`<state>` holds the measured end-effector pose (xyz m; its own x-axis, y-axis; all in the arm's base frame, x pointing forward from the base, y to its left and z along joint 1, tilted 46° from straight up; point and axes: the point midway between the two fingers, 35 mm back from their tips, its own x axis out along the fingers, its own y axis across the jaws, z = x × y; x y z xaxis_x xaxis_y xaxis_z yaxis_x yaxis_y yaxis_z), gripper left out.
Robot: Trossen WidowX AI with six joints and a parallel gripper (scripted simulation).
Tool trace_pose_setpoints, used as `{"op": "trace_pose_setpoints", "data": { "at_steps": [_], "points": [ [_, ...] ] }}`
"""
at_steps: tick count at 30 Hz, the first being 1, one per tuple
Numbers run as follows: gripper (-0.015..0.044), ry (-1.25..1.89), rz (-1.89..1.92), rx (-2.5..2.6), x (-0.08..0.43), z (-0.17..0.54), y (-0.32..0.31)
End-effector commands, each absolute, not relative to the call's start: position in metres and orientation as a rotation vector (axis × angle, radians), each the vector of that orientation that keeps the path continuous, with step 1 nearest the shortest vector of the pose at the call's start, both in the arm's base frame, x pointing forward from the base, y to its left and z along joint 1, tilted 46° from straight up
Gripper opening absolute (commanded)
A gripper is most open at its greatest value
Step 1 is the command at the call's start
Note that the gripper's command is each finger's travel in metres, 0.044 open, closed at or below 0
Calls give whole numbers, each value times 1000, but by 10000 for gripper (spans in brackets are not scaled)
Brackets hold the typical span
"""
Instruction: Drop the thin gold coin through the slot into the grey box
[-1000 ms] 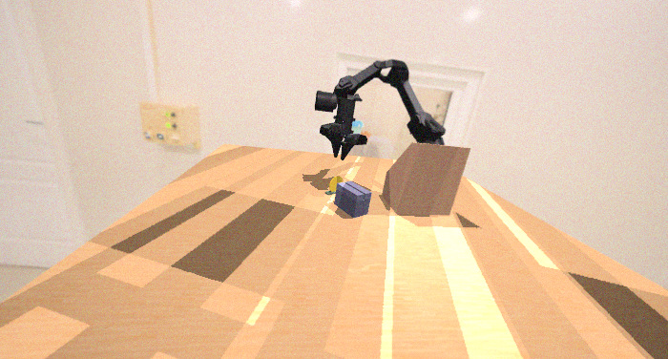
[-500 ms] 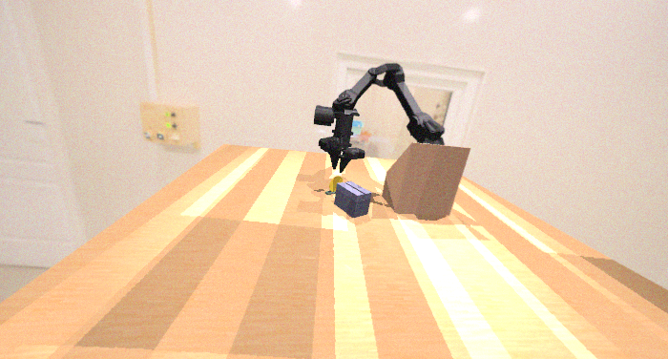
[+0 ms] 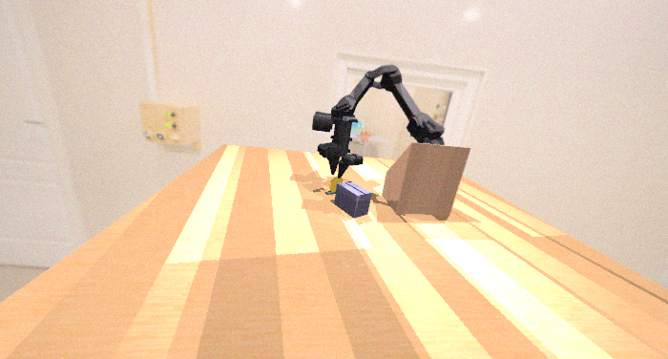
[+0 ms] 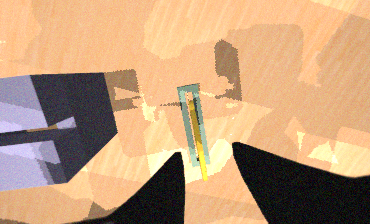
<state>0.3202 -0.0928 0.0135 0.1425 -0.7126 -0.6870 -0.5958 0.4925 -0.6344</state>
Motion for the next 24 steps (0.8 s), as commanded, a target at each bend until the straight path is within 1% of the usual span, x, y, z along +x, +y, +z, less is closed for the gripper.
{"op": "trace_pose_setpoints", "data": {
  "at_steps": [1, 24],
  "points": [
    [161, 1546, -114, -1175, 319, 7, -98],
    [161, 1545, -113, -1182, 322, -19, -125]
  ]
}}
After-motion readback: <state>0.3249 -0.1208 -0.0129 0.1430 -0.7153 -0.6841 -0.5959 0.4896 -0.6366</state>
